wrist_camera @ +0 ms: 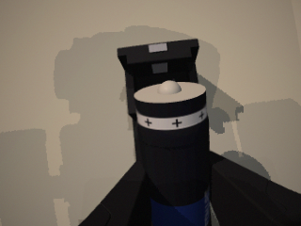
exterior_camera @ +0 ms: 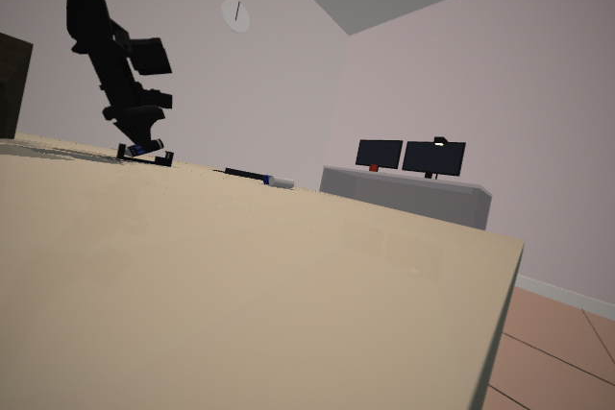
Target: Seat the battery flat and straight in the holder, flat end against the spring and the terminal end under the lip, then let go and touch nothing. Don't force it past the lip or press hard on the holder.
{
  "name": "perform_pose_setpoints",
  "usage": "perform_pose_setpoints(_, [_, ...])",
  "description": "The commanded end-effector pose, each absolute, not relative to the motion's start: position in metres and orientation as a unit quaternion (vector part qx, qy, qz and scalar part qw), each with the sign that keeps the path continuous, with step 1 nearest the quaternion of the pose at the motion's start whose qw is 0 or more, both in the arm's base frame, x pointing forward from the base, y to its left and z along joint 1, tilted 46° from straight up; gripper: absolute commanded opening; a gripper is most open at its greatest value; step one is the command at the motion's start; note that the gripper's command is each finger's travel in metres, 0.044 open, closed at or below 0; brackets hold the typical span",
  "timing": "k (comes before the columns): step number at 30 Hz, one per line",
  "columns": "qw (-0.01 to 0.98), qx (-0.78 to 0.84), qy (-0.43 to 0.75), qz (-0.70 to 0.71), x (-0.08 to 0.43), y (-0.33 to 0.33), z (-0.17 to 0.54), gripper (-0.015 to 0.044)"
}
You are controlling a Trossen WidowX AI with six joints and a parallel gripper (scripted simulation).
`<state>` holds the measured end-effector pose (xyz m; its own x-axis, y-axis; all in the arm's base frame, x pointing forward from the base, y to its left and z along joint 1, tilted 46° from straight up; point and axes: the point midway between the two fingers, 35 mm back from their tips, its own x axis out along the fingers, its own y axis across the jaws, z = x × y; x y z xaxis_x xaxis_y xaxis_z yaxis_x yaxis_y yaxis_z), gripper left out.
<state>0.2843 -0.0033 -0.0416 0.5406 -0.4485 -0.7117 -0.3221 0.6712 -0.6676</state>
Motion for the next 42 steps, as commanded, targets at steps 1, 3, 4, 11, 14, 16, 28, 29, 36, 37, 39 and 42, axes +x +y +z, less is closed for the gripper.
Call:
perform_pose_setpoints(1, [0.775,-0.404,0.484,-0.041,0.279,-0.005,-0.044,0.0084])
perform_pose_setpoints(3, [0.775,-0.404,0.484,-0.041,0.279,-0.005,-0.044,0.0084])
perform_pose_setpoints(4, [0.775,-0.404,0.484,-0.041,0.279,-0.005,-0.044,0.0084])
perform_pose_setpoints(11, [0.774,-0.403,0.487,-0.042,0.28,-0.005,-0.044,0.0084])
perform_pose_setpoints(14, [0.771,-0.4,0.493,-0.044,0.281,-0.005,-0.046,0.0084])
perform_pose_setpoints(16, [0.769,-0.399,0.497,-0.045,0.282,-0.004,-0.047,0.0084])
perform_pose_setpoints(28, [0.757,-0.392,0.52,-0.052,0.286,-0.003,-0.051,0.0084])
perform_pose_setpoints(29, [0.756,-0.391,0.522,-0.053,0.287,-0.003,-0.051,0.0084])
perform_pose_setpoints(36, [0.749,-0.385,0.536,-0.057,0.289,-0.002,-0.053,0.0084])
perform_pose_setpoints(37, [0.748,-0.384,0.538,-0.058,0.29,-0.002,-0.053,0.0084])
perform_pose_setpoints(39, [0.745,-0.384,0.542,-0.059,0.29,-0.002,-0.054,0.0084])
perform_pose_setpoints(42, [0.742,-0.382,0.548,-0.06,0.291,-0.002,-0.055,0.0084])
